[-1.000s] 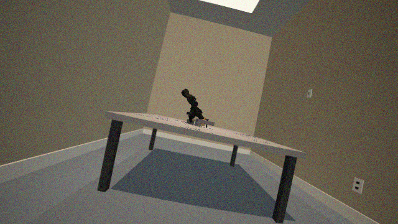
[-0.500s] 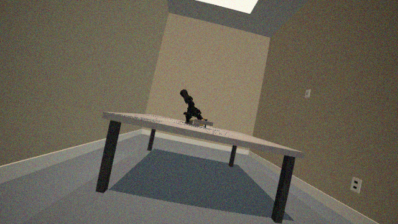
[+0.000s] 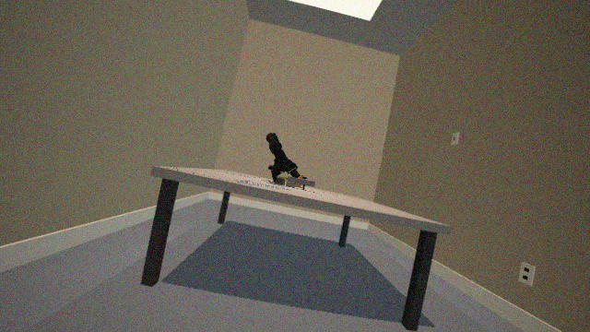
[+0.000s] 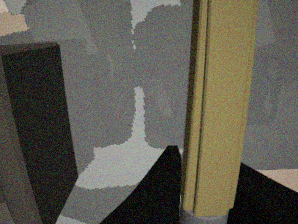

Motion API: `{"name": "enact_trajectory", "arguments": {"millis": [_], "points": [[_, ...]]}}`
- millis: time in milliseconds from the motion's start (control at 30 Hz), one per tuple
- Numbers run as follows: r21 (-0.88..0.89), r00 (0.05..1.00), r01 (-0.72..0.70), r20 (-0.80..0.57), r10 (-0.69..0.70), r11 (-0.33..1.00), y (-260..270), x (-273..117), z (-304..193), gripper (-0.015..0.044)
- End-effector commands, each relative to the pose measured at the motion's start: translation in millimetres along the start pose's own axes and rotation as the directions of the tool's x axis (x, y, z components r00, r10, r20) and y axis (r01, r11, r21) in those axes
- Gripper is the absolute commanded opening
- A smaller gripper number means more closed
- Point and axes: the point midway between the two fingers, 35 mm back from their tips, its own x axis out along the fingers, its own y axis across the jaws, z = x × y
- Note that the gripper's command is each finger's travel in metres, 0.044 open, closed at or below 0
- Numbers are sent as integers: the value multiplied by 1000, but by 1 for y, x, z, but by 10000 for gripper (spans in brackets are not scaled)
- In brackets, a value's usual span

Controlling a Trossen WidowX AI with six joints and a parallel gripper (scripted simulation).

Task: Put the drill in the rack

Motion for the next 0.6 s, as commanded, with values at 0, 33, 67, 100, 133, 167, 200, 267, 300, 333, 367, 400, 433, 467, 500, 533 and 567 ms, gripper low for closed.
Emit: {"name": "enact_trajectory", "arguments": {"millis": [0, 33, 67, 100, 133, 167, 200, 267, 300, 333, 367, 400, 433, 467, 500, 533, 567], "points": [[4, 1000, 11, 7, -11, 1000, -1, -3, -6, 0], [4, 1000, 11, 7, -11, 1000, -1, -3, -8, 0], [4, 1000, 11, 7, -11, 1000, -1, -3, -9, 0], [4, 1000, 11, 7, -11, 1000, -1, -3, -11, 0], [4, 1000, 11, 7, -11, 1000, -1, -3, -12, 0], [4, 1000, 11, 7, -11, 1000, -1, -3, -14, 0], [4, 1000, 11, 6, -11, 1000, -1, -3, -16, 0], [4, 1000, 11, 6, -11, 1000, -1, -3, -19, 0], [4, 1000, 11, 6, -11, 1000, -1, -3, -20, 0], [4, 1000, 11, 6, -11, 1000, -1, -3, -21, 0], [4, 1000, 11, 6, -11, 1000, -2, -3, -23, 0], [4, 1000, 11, 6, -11, 1000, -2, -3, -24, 0], [4, 1000, 11, 6, -11, 1000, -2, -3, -26, 0], [4, 1000, 11, 6, -11, 1000, -2, -3, -27, 0], [4, 1000, 11, 6, -11, 1000, -2, -3, -29, 0], [4, 1000, 11, 6, -11, 1000, -2, -3, -31, 0], [4, 1000, 11, 6, -11, 1000, -1, -3, -30, 0]]}}
